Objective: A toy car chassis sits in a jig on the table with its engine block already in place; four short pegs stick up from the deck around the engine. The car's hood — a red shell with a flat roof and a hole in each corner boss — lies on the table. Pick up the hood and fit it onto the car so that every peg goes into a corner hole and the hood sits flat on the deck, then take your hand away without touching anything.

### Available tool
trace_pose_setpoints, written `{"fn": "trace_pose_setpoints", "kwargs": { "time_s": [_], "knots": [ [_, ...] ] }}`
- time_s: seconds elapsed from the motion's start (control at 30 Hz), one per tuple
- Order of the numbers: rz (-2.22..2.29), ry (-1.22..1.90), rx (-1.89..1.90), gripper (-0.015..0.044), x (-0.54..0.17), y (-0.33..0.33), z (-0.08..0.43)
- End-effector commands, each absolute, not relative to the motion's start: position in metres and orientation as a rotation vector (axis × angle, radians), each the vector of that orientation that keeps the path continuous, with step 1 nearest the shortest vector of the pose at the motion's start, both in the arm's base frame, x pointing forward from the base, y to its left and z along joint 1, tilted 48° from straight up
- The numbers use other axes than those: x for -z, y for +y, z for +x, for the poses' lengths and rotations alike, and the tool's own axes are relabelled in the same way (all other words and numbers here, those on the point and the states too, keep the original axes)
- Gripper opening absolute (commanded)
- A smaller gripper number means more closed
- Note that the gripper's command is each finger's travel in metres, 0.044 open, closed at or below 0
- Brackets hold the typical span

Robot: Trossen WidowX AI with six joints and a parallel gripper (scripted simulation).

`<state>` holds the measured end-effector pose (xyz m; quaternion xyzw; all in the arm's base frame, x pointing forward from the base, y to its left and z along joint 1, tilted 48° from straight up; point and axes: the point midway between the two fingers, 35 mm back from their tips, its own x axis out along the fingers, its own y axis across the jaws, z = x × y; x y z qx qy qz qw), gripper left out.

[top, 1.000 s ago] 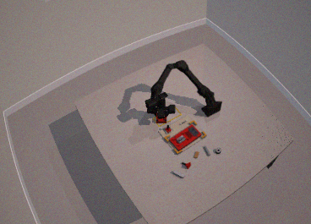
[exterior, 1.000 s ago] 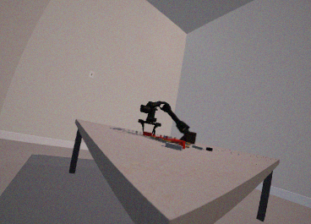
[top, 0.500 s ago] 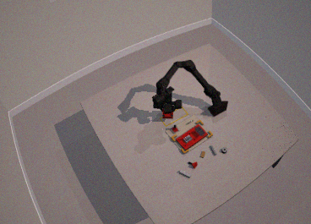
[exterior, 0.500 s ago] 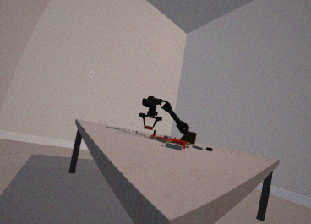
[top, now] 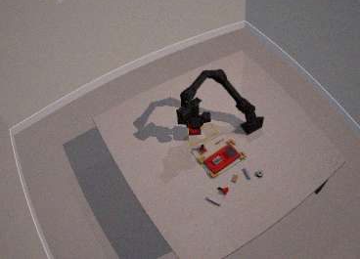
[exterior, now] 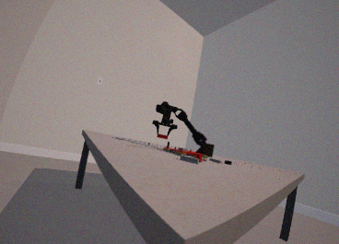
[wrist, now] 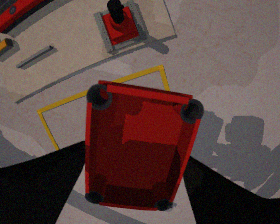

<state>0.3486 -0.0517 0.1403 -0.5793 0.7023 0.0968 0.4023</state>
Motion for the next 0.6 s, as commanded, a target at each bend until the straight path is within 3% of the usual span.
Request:
{"fn": "trace_pose_setpoints", "kwargs": {
  "time_s": [0.0, 0.57],
  "knots": [
    [-1.542, 1.787, -0.351, 0.0000, -0.1403, -0.0518, 0.3467],
    [-1.871, 1.785, -0.855, 0.0000, -0.1416, -0.0515, 0.3410]
  ]
}}
